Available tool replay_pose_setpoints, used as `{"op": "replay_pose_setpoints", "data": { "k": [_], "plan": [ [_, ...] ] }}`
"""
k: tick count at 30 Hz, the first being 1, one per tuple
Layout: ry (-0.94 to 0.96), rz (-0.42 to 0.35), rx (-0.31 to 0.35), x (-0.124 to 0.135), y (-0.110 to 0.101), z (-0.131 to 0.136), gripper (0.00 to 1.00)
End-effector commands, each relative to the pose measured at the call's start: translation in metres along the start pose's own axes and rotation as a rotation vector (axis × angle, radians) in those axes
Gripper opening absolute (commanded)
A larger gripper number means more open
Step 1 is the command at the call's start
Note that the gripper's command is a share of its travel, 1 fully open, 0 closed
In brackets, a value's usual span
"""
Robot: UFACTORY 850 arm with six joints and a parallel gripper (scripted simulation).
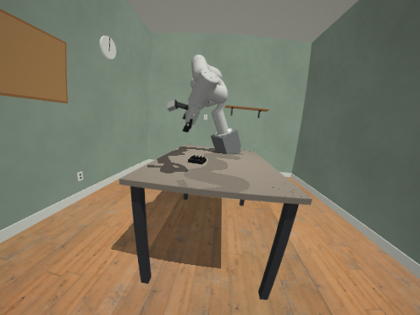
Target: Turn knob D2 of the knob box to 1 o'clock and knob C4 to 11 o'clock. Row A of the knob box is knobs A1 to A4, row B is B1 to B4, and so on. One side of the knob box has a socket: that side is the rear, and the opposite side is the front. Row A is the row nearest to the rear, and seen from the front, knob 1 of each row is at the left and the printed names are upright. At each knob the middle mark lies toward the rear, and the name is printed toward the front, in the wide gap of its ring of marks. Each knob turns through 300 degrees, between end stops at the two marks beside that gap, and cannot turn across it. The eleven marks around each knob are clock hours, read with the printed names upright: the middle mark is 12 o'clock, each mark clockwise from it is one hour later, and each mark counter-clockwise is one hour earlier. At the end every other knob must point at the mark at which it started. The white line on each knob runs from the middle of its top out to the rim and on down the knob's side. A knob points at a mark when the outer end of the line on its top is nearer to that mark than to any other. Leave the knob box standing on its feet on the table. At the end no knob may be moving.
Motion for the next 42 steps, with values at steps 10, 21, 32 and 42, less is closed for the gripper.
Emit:
{"op": "replay_pose_setpoints", "data": {
  "k": [10,21,32,42],
  "plan": [
    [0.001,0.000,-0.002,-0.001,-0.001,0.001,1.00],
    [0.003,0.020,-0.010,-0.004,0.003,0.000,1.00],
    [-0.071,0.297,-0.156,-0.041,0.076,-0.021,1.00],
    [-0.218,0.435,-0.303,-0.036,0.125,-0.032,1.00]
  ]
}}
Point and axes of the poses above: the point where the finger pads meet when closed, its own y axis out along the fingers, its own z axis across the jaws, x = y × z, the point moved 5 cm from there along -y, back along the fingers, and after that the axes turned 7 degrees about -y, right-handed, at the moved point
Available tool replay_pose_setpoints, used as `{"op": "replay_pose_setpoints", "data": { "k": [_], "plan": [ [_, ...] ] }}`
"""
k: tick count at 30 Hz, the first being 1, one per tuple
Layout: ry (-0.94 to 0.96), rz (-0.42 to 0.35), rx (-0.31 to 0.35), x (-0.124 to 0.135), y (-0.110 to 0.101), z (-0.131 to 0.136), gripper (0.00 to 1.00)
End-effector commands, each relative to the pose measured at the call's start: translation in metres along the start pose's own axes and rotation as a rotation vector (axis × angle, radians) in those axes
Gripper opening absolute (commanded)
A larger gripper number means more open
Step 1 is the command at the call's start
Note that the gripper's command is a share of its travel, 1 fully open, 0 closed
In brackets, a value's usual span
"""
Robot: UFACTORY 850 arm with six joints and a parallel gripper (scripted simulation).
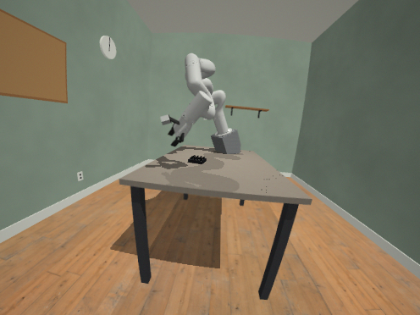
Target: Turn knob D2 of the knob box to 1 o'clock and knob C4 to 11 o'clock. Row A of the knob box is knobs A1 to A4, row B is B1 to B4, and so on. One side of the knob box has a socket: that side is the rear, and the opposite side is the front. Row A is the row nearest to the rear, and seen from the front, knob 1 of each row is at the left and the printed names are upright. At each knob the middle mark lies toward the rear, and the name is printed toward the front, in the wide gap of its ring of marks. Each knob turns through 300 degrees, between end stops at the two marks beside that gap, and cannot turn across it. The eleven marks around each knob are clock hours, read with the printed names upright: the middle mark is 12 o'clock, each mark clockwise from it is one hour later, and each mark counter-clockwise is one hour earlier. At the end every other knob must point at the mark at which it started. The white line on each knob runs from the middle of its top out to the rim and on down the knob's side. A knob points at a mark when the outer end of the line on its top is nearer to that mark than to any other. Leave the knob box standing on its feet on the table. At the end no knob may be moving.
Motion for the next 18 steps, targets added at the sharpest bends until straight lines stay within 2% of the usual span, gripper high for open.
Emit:
{"op": "replay_pose_setpoints", "data": {
  "k": [1,7,9,10,17,18],
  "plan": [
    [-0.069,0.088,-0.109,0.013,0.023,0.000,1.00],
    [-0.187,0.128,-0.242,0.047,0.045,0.000,1.00],
    [-0.187,0.128,-0.242,0.047,0.045,0.000,1.00],
    [-0.244,0.133,-0.307,0.068,0.053,0.001,1.00],
    [-0.362,0.118,-0.441,0.119,0.063,0.006,1.00],
    [-0.393,0.109,-0.475,0.133,0.065,0.008,1.00]
  ]
}}
Point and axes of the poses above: the point where the finger pads meet when closed, its own y axis out along the fingers, its own z axis across the jaws, x = y × z, the point moved 5 cm from there along -y, back along the fingers, and after that the axes turned 7 degrees about -y, right-handed, at the moved point
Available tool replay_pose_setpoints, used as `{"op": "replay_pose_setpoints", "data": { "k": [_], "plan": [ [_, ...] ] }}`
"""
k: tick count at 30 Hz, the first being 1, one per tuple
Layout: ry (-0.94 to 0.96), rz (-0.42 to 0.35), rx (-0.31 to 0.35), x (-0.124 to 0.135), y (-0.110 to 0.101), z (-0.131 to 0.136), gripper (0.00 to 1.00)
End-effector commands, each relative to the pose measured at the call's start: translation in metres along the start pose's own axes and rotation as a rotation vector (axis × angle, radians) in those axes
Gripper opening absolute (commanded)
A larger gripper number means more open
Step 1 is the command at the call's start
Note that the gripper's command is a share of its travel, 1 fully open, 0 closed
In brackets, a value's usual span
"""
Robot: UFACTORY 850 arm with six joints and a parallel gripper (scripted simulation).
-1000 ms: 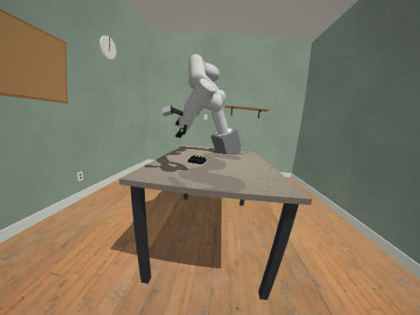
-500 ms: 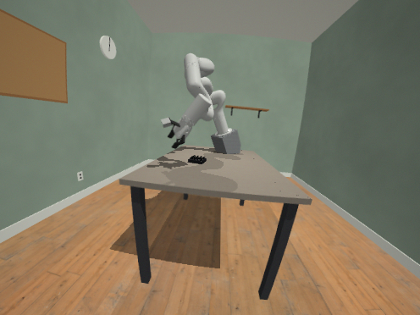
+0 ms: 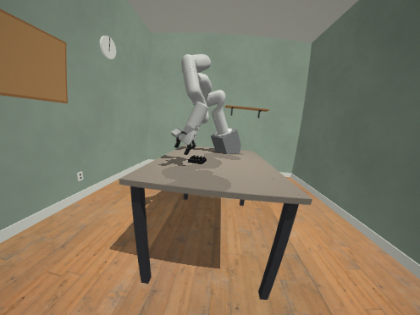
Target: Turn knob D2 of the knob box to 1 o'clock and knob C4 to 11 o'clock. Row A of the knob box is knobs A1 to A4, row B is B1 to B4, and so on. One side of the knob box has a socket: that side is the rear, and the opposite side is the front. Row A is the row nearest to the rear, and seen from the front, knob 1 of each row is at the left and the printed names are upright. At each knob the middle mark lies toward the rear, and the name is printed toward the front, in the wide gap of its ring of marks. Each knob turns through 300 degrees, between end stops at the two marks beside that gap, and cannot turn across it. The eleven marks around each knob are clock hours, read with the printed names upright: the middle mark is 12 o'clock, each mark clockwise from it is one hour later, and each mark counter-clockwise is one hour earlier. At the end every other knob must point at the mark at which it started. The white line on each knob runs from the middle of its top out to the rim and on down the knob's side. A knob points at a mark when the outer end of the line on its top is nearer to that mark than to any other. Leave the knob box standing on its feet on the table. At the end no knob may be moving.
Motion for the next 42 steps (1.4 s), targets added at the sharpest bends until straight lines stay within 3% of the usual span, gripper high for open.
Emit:
{"op": "replay_pose_setpoints", "data": {
  "k": [1,6,8,10,15,42],
  "plan": [
    [-0.082,0.009,-0.124,0.041,0.003,-0.005,1.00],
    [-0.155,-0.027,-0.232,0.086,-0.001,-0.011,1.00],
    [-0.155,-0.027,-0.232,0.086,-0.001,-0.011,1.00],
    [-0.198,-0.055,-0.296,0.115,-0.006,-0.014,1.00],
    [-0.246,-0.094,-0.374,0.152,-0.013,-0.017,1.00],
    [-0.251,-0.098,-0.382,0.156,-0.014,-0.017,1.00]
  ]
}}
Point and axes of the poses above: the point where the finger pads meet when closed, its own y axis out along the fingers, its own z axis across the jaws, x = y × z, the point moved 5 cm from there along -y, back along the fingers, and after that the axes turned 7 degrees about -y, right-handed, at the moved point
